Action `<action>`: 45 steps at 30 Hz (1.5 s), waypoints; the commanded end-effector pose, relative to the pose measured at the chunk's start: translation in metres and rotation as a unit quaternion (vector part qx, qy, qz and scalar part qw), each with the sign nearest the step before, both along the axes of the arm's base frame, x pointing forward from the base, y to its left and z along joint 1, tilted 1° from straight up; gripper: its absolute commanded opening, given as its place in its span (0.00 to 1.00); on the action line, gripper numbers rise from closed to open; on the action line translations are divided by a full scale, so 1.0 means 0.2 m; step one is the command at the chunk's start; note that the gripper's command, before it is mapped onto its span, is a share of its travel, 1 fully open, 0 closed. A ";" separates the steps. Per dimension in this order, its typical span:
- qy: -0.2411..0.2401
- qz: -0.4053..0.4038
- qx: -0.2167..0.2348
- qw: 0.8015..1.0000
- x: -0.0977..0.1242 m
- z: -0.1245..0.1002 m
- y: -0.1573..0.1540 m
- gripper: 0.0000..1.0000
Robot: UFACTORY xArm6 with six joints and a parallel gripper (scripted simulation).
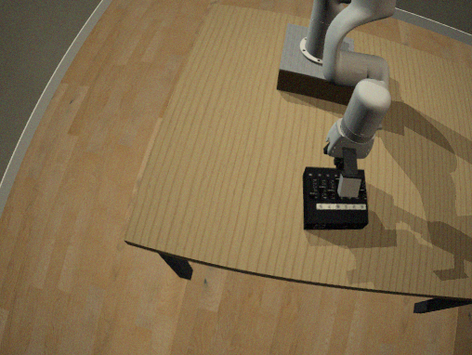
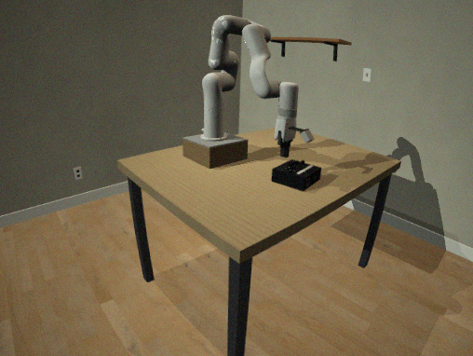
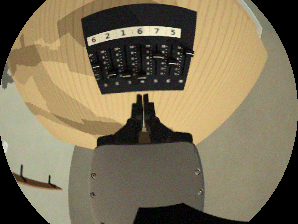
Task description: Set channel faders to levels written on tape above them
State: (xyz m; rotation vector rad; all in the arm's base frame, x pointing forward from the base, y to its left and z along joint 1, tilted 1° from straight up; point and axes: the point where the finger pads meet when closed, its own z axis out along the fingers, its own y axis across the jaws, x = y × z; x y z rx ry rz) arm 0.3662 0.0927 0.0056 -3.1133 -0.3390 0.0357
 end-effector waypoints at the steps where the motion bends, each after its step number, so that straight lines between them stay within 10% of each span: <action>1: -0.002 0.000 0.000 1.000 0.01 -0.01 0.00 0.00; 45: -0.002 0.000 0.000 1.000 0.01 -0.08 0.00 0.00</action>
